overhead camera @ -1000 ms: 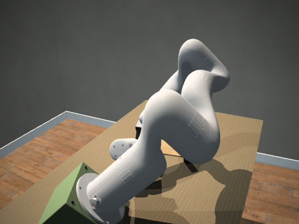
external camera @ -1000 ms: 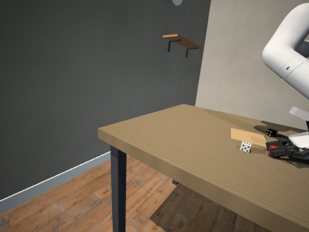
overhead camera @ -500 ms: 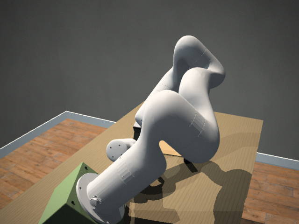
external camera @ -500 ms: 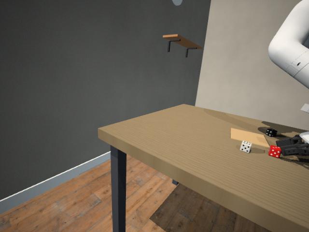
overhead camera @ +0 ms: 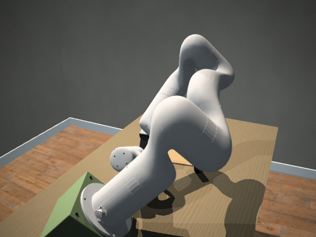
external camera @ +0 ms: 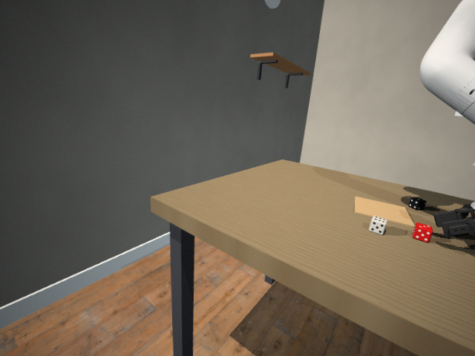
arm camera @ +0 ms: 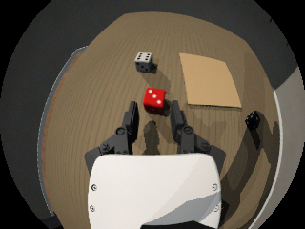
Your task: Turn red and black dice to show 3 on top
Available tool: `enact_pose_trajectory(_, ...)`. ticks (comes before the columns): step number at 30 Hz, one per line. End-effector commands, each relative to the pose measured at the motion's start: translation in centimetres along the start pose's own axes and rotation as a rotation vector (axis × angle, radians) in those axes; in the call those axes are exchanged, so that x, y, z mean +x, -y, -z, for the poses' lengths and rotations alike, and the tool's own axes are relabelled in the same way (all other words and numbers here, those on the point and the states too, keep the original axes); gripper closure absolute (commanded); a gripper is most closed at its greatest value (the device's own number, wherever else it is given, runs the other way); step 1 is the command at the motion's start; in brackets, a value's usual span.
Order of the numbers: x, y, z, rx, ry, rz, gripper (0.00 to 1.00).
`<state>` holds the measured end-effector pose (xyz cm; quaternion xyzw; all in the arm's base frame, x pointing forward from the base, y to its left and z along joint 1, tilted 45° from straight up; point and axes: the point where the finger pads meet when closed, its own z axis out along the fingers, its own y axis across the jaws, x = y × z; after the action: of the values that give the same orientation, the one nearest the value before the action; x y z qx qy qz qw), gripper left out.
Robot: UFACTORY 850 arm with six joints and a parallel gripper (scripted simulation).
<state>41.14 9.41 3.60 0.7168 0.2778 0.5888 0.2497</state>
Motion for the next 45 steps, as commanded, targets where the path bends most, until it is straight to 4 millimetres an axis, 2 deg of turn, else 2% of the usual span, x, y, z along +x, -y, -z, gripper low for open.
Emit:
enact_pose_trajectory(1,0.7,0.0,0.4,0.0,-0.001,0.0,0.53)
enact_pose_trajectory(11,4.4,0.0,2.3,0.0,-0.001,0.0,0.53)
enact_pose_trajectory(23,5.2,0.0,2.8,0.0,0.004,0.0,0.53)
enact_pose_trajectory(30,5.5,0.0,2.5,-0.003,0.071,0.003,0.53)
enact_pose_trajectory(35,6.3,0.0,2.0,-0.002,0.248,0.001,0.53)
enact_pose_trajectory(45,7.4,-0.1,1.3,-0.005,0.489,0.003,0.53)
